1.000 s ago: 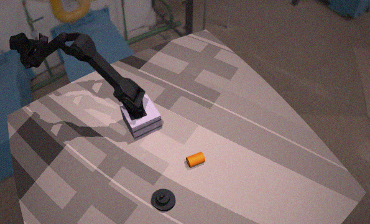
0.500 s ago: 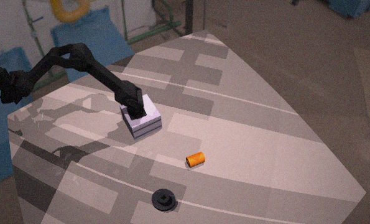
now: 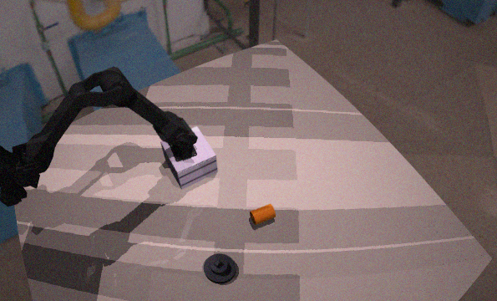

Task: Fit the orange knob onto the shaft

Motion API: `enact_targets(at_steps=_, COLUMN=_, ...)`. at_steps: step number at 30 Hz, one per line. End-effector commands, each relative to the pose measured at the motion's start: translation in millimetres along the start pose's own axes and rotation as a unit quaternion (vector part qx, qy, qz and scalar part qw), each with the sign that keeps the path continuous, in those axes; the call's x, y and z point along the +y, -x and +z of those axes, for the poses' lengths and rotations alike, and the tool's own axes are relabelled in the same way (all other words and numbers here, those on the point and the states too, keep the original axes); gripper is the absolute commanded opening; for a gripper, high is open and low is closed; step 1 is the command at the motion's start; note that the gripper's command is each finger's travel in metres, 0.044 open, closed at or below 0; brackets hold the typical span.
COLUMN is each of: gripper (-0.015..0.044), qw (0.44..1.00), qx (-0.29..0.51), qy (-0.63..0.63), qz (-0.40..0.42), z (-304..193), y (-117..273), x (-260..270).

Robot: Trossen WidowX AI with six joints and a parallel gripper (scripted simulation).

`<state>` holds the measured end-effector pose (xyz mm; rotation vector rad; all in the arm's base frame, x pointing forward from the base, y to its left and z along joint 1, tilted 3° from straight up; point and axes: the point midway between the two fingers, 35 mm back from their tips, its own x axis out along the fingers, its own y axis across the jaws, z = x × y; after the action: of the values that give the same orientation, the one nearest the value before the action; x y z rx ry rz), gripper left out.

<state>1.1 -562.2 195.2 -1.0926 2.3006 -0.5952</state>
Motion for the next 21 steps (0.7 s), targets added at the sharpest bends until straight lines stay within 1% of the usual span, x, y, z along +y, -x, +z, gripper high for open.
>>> enact_targets(at_steps=1, gripper=0.0440, qw=0.997, qx=-0.071, qy=-0.002, qz=-0.039, z=51, y=47, x=-28)
enact_targets(at_steps=11, gripper=0.0440, qw=0.970, qx=-0.225, qy=0.017, qz=-0.094, z=155, y=169, x=-57)
enact_targets(at_steps=16, gripper=0.0440, qw=0.947, qx=-0.300, qy=0.034, qz=-0.109, z=197, y=239, x=-55)
enact_targets(at_steps=21, gripper=0.0440, qw=0.920, qx=-0.371, qy=0.054, qz=-0.115, z=231, y=312, x=-40)
